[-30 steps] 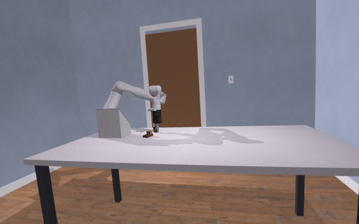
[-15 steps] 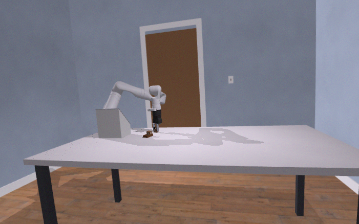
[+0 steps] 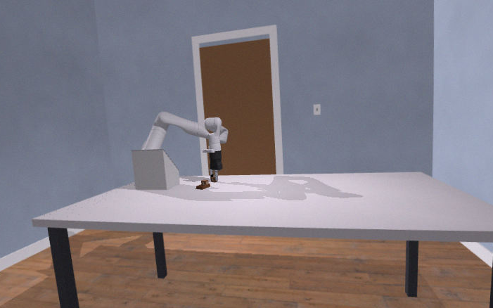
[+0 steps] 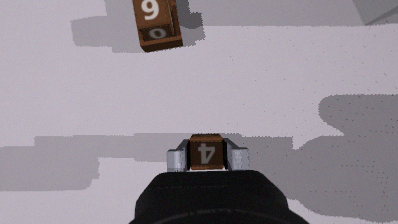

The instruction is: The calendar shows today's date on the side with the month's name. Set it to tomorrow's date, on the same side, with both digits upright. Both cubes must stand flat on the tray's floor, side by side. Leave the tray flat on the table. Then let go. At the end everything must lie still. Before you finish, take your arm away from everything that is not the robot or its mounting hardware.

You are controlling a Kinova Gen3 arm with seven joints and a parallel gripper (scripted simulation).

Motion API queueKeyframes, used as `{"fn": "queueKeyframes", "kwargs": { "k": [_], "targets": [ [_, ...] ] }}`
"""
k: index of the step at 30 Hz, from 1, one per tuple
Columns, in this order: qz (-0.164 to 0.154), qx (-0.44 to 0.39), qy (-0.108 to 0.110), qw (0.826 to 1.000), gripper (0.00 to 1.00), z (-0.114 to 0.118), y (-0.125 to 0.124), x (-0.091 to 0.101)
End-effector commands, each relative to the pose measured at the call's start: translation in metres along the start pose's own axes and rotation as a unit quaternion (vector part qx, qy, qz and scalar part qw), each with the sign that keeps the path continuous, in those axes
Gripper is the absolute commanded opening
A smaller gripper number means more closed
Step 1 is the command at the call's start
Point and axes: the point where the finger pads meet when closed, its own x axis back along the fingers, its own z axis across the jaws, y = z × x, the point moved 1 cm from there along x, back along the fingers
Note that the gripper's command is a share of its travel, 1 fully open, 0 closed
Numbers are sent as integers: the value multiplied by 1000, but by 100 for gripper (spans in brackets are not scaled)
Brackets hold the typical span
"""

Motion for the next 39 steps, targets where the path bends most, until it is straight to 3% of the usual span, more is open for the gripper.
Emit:
{"fn": "queueKeyframes", "kwargs": {
  "k": [1, 7, 16, 18, 26, 39],
  "targets": [
    [0, 0, -1, 1000, 57, -1, 0, 1],
    [0, 0, -1, 1000, 57, -1, 0, 12],
    [0, 0, -1, 1000, 57, 0, 0, 59],
    [0, 0, -1, 1000, 57, 0, 0, 59],
    [0, 0, -1, 1000, 57, 0, 0, 95],
    [0, 0, -1, 1000, 57, 0, 0, 100]
  ]
}}
